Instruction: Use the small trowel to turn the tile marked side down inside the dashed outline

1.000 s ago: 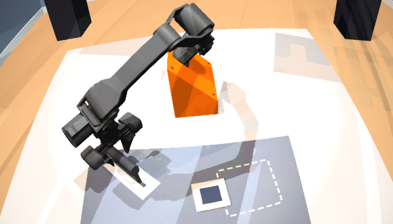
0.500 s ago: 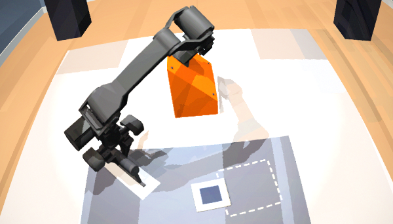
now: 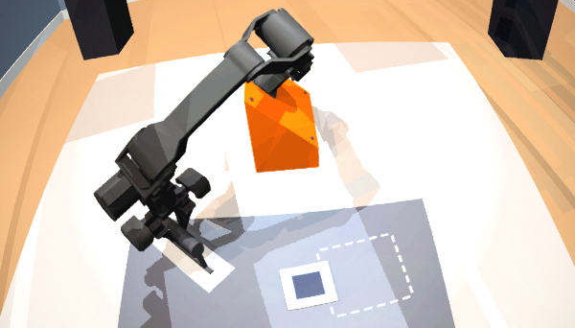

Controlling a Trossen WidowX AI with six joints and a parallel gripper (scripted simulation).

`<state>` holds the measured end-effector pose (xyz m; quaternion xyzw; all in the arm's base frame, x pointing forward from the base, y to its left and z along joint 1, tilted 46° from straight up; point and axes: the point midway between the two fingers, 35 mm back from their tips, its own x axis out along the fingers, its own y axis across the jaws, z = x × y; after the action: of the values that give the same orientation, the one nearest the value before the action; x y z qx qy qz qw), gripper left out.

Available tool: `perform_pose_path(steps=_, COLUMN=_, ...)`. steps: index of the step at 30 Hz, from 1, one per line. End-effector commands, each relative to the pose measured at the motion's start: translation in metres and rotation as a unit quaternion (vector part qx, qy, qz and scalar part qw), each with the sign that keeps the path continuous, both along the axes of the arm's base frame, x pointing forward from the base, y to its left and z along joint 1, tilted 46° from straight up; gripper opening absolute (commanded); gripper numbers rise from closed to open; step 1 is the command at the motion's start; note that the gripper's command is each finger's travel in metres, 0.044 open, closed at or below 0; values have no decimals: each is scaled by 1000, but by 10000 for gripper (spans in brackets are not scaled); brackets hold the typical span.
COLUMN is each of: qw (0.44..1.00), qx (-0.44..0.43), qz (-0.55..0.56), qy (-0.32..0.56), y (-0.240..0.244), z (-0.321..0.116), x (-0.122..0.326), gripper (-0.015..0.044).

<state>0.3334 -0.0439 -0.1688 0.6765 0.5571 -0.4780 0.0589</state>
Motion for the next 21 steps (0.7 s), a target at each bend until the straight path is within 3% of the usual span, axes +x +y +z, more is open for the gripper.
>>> perform_pose_path(steps=1, qw=1000, qx=1, qz=-2, qy=1, y=1, z=0, x=0, gripper=130)
perform_pose_path(steps=21, qw=965, qx=-19, qz=-186, qy=182, y=1, z=0, x=0, gripper=130)
